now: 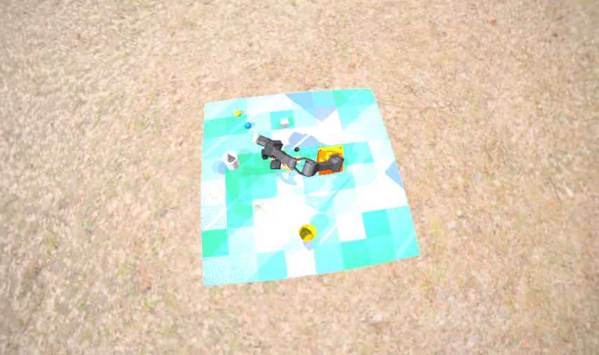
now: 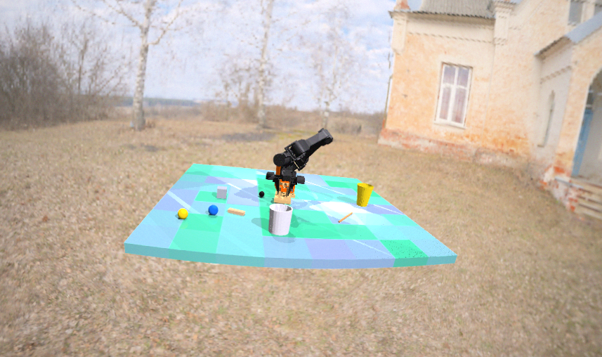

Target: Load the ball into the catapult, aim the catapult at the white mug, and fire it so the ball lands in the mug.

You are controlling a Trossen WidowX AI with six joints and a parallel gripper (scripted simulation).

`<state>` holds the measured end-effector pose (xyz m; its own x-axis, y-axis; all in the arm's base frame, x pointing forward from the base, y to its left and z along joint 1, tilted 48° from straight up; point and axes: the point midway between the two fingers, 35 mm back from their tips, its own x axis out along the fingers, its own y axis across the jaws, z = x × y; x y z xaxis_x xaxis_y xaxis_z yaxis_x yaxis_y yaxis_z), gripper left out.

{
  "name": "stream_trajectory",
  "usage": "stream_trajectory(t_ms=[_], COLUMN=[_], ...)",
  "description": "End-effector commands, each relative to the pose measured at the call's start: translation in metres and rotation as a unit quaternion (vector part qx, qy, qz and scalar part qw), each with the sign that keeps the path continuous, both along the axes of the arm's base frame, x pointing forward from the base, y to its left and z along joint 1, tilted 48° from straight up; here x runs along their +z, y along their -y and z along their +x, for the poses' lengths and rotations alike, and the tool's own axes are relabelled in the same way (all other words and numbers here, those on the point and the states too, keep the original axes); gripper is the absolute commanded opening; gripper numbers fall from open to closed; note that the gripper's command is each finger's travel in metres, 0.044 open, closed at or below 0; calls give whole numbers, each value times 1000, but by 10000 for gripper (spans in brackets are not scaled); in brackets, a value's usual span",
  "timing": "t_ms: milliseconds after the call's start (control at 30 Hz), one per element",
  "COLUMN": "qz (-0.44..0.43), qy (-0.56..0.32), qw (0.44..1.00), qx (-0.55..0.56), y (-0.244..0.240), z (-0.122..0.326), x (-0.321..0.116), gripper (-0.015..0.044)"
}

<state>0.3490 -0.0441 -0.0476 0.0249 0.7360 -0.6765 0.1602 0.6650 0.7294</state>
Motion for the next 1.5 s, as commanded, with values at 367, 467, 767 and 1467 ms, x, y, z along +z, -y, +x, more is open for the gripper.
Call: stream_trajectory(t_ms=[367,467,767,1467], qz=[3,3,1,-1], qy=[-4,-4,-2,-3], qw=[1000,1000,1000,1000], qx=[-7,-7,-2,-3], y=[-14,-18,-22,45], z=[-1,-1,0,-2], x=[-16,-19,-21,38], gripper=[0,0,0,440])
